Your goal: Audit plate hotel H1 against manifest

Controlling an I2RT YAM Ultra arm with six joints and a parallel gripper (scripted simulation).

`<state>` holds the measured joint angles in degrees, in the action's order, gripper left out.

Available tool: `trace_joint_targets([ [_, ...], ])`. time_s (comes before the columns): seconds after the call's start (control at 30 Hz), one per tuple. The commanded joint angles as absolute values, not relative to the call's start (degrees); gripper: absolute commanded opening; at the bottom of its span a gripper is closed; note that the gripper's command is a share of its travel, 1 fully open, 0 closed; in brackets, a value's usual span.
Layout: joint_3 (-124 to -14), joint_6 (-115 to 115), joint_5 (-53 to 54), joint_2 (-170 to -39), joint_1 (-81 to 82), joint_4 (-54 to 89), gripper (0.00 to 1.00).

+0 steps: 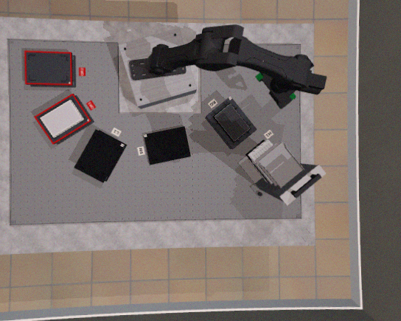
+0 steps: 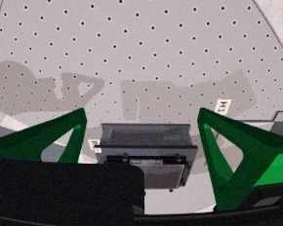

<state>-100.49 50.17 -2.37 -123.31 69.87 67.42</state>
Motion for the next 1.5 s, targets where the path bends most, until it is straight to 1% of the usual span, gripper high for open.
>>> trace_joint_targets([
  [0.0, -100.57, 50.3, -2.16, -122.86, 69.84, 65.79, 1.0],
  [0.37, -98.02, 50.39, -2.16, -123.68, 69.75, 62.42, 1.0],
  [1.47, -98.01, 50.39, -2.16, -123.67, 69.76, 62.41, 1.0],
])
